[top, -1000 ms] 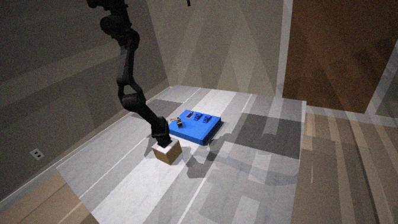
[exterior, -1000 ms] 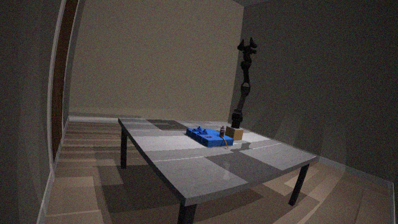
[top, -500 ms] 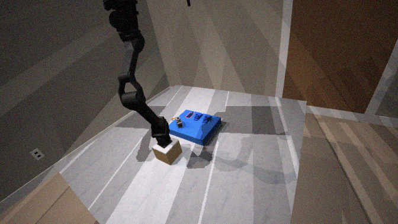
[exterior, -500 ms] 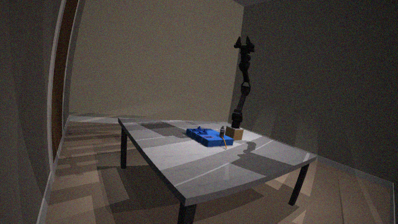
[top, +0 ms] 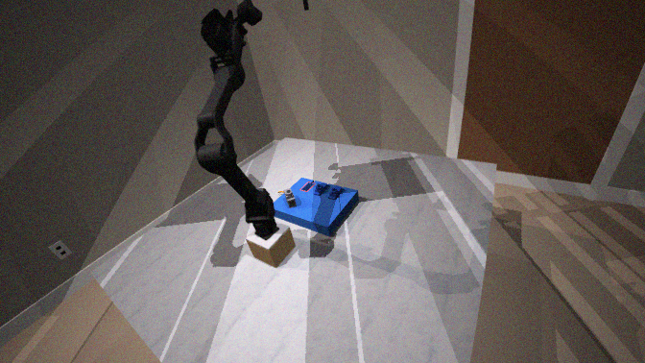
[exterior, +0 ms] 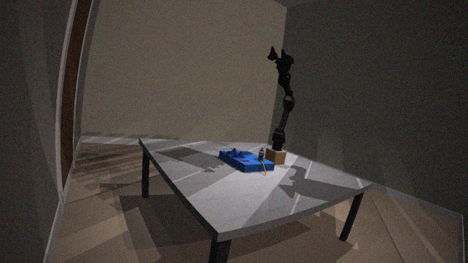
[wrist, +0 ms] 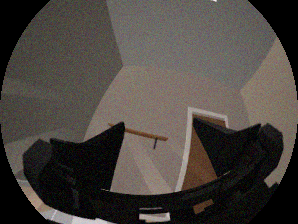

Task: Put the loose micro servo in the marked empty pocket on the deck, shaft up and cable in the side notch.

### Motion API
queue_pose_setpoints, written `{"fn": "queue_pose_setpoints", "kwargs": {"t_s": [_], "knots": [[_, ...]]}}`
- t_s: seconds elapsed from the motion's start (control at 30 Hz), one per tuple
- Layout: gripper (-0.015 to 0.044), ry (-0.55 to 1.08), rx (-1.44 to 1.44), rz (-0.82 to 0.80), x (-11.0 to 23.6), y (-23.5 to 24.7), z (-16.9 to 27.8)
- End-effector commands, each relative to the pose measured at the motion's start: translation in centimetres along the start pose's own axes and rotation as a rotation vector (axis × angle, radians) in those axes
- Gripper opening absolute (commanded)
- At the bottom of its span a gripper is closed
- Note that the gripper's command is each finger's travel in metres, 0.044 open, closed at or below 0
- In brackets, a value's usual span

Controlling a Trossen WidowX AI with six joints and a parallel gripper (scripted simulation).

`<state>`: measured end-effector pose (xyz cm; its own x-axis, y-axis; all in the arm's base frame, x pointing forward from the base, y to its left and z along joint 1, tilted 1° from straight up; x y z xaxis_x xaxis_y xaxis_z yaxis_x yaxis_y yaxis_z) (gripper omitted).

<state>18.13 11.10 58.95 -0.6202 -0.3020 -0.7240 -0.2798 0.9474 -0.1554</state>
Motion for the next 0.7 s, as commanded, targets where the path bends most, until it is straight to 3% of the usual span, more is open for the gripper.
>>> {"fn": "queue_pose_setpoints", "kwargs": {"t_s": [0.0,0.67], "knots": [[0.0440,0.170,0.035,-0.056,0.0,1.2,4.4],[0.0440,0.819,0.107,-0.270,5.3,4.3,18.8]]}}
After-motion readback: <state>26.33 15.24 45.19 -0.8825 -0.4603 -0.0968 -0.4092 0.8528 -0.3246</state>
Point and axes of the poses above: the point midway between the two fingers, 35 mm back from their tips, its own x axis back along the fingers, its own y axis across the jaws, z = x × y, the point moved 8 cm from there along x, back along the fingers, and after that the axes turned 10 degrees about -x, right-handed, at the moved point
